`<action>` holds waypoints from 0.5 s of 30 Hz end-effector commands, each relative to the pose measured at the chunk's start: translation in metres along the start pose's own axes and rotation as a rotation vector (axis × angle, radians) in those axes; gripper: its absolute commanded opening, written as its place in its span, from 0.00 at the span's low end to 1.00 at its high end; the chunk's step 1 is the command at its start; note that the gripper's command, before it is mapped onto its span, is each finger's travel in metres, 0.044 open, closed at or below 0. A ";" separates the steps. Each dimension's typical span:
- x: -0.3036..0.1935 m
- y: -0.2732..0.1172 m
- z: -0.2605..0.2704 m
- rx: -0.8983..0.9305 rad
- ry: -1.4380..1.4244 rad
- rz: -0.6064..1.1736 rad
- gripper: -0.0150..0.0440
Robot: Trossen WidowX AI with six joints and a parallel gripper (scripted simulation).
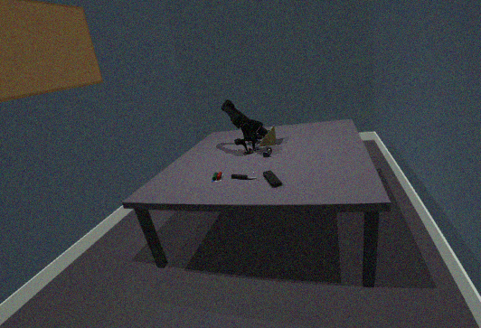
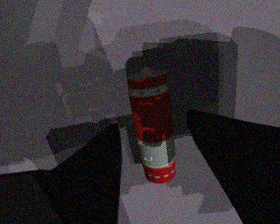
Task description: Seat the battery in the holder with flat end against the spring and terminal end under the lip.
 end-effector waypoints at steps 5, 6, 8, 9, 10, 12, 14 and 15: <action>-0.001 0.002 0.001 -0.003 -0.005 0.003 0.40; -0.001 0.002 0.001 -0.003 -0.005 0.003 0.39; -0.001 0.002 0.001 -0.003 -0.005 0.003 0.37; -0.001 0.002 0.001 -0.003 -0.005 0.003 0.37; -0.001 0.002 0.001 -0.003 -0.005 0.003 0.37; 0.000 -0.002 0.001 -0.002 -0.006 0.002 0.37; 0.001 -0.013 0.001 0.000 -0.006 0.000 0.37; 0.001 -0.020 0.001 0.001 -0.006 -0.001 0.37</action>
Point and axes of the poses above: the point midway between the two fingers, 35 mm back from their tips, its own y axis out along the fingers, its own z axis across the jaws, x = y × z, the point moved 5 cm from there along -y, back along the fingers, and after that the axes turned 6 degrees about -y, right-handed, at the moved point
